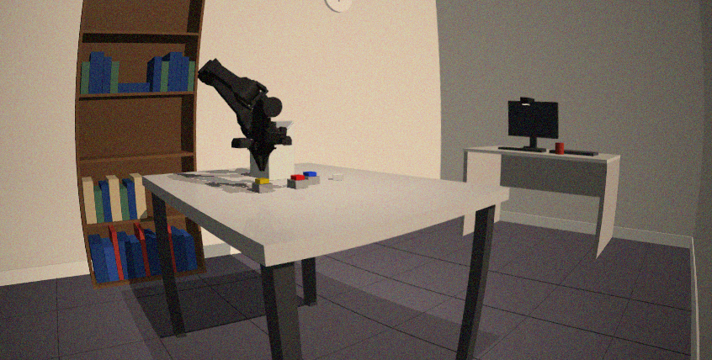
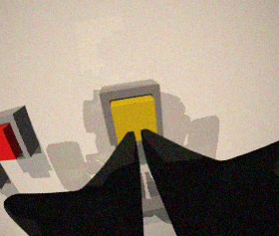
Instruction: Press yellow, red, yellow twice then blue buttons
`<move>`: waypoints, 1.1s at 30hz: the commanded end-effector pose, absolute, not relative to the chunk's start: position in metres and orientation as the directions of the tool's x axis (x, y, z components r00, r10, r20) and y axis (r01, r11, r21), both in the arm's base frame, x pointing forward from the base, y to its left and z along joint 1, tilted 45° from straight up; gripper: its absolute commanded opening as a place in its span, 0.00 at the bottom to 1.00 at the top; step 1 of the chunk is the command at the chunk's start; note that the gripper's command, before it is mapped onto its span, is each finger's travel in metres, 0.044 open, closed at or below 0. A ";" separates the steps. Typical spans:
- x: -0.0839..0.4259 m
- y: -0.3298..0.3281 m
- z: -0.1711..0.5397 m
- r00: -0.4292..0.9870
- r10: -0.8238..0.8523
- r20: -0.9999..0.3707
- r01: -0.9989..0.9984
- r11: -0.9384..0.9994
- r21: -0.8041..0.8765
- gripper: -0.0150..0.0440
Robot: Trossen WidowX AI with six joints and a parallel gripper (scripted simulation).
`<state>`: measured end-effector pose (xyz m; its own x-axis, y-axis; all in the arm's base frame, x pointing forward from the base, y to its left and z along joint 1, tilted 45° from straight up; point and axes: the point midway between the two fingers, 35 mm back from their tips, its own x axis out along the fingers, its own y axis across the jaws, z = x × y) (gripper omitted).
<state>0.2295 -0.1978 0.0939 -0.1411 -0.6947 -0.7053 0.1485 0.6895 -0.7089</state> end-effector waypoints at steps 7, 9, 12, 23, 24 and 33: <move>0.227 -0.208 0.085 -0.145 -0.696 -0.703 0.150 0.687 -0.711 0.29; 0.227 -0.210 0.082 -0.145 -0.696 -0.703 0.150 0.687 -0.711 0.29; 0.226 -0.213 0.079 -0.145 -0.696 -0.703 0.150 0.687 -0.711 0.29; 0.224 -0.221 0.072 -0.145 -0.697 -0.702 0.150 0.686 -0.712 0.29; 0.224 -0.221 0.072 -0.145 -0.697 -0.702 0.150 0.686 -0.712 0.29; 0.224 -0.221 0.072 -0.145 -0.697 -0.702 0.150 0.686 -0.712 0.29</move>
